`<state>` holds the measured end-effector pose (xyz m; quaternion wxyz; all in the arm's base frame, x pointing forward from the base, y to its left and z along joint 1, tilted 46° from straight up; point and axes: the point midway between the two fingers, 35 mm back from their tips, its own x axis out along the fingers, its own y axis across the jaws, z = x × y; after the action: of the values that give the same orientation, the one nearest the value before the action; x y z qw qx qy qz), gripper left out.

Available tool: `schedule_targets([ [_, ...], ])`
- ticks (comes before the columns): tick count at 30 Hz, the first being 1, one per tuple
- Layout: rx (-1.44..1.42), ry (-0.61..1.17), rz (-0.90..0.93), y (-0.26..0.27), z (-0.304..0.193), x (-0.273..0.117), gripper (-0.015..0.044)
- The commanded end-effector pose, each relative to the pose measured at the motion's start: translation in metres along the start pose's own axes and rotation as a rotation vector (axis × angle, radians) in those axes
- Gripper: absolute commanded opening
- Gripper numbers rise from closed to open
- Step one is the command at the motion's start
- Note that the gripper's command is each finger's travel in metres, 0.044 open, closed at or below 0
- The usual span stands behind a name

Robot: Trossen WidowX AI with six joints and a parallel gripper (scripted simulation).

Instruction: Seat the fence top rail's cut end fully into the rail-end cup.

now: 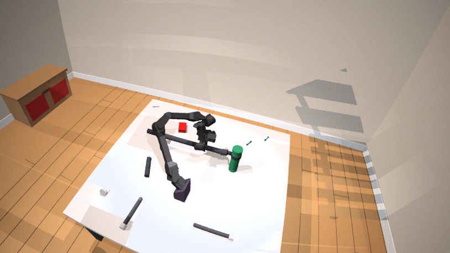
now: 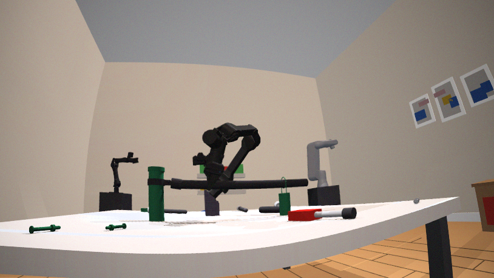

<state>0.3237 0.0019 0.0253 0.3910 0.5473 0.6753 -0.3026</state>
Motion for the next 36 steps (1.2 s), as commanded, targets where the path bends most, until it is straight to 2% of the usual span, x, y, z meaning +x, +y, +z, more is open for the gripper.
schedule_targets([
  [1,0.003,-0.016,0.01,0.002,0.007,-0.005,0.0],
  [36,0.003,-0.017,0.01,0.003,0.02,-0.005,0.0],
])
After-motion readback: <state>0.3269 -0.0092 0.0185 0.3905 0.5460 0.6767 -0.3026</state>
